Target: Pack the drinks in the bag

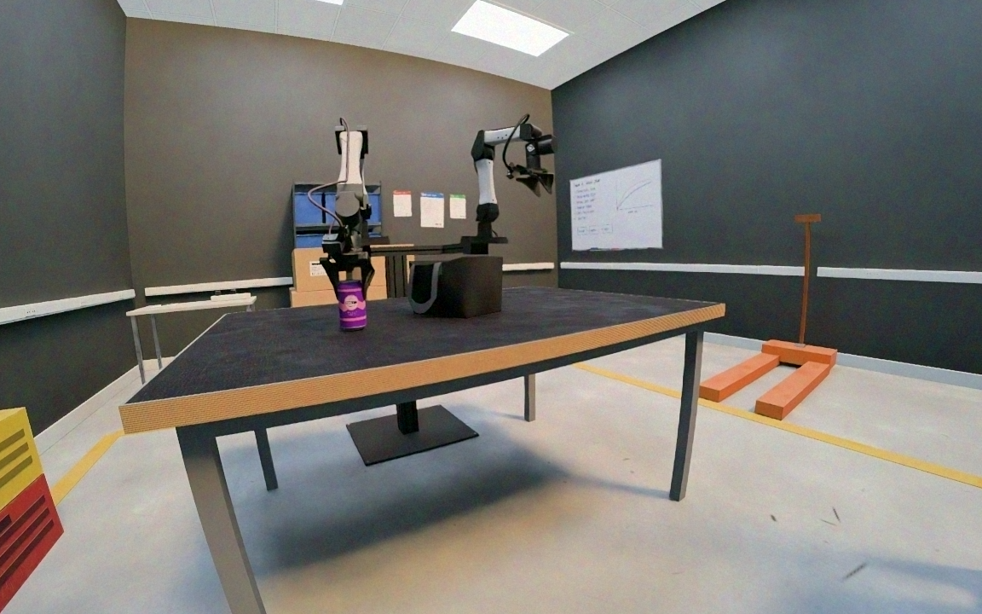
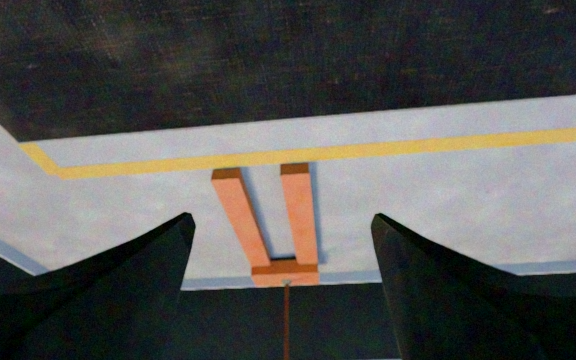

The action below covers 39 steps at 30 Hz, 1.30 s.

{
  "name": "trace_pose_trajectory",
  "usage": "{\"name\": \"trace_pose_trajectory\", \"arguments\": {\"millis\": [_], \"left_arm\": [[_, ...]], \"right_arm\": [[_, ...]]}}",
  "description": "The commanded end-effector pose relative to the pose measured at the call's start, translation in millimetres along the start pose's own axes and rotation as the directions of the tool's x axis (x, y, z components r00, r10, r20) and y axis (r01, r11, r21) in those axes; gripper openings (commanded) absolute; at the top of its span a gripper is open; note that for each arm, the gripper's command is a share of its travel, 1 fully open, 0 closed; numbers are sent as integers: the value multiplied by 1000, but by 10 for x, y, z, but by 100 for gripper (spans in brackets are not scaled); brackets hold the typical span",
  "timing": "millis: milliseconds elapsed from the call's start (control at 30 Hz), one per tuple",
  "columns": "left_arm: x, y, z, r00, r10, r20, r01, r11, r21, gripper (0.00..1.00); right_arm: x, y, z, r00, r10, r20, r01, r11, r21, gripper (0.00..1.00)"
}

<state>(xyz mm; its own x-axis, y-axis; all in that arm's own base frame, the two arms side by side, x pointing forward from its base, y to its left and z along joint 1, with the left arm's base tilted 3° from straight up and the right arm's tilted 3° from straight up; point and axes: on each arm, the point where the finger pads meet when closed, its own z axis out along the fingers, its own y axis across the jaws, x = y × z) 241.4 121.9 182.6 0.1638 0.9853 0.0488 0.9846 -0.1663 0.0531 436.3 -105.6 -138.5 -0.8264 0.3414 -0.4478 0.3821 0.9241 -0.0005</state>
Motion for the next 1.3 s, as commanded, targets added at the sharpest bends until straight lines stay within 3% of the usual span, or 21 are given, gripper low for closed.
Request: {"name": "trace_pose_trajectory", "arguments": {"millis": [0,100,467,667,800,967,1267], "left_arm": [[22,14,2,1000,10,-5,-10,1000,2,91],[22,15,2,1000,10,-5,-10,1000,2,91],[22,15,2,1000,10,-5,-10,1000,2,91],[22,15,2,1000,10,-5,-10,1000,2,91],[22,15,2,1000,10,-5,-10,1000,2,91],[22,15,2,1000,10,-5,-10,1000,2,91],[22,15,2,1000,10,-5,-10,1000,2,91]], "right_arm": [[-532,5,-329,992,12,127,-12,1000,-8,74],[-449,11,-387,995,6,97,-5,1000,-8,74],[-665,42,-692,991,-5,130,6,1000,-7,74],[-607,36,-617,989,7,147,-5,1000,-15,74],[-785,-1,-660,983,17,183,-15,1000,-10,74],[-777,18,-645,983,16,184,-14,1000,-12,74],[-562,16,-580,989,12,145,-11,1000,-8,74]]}}
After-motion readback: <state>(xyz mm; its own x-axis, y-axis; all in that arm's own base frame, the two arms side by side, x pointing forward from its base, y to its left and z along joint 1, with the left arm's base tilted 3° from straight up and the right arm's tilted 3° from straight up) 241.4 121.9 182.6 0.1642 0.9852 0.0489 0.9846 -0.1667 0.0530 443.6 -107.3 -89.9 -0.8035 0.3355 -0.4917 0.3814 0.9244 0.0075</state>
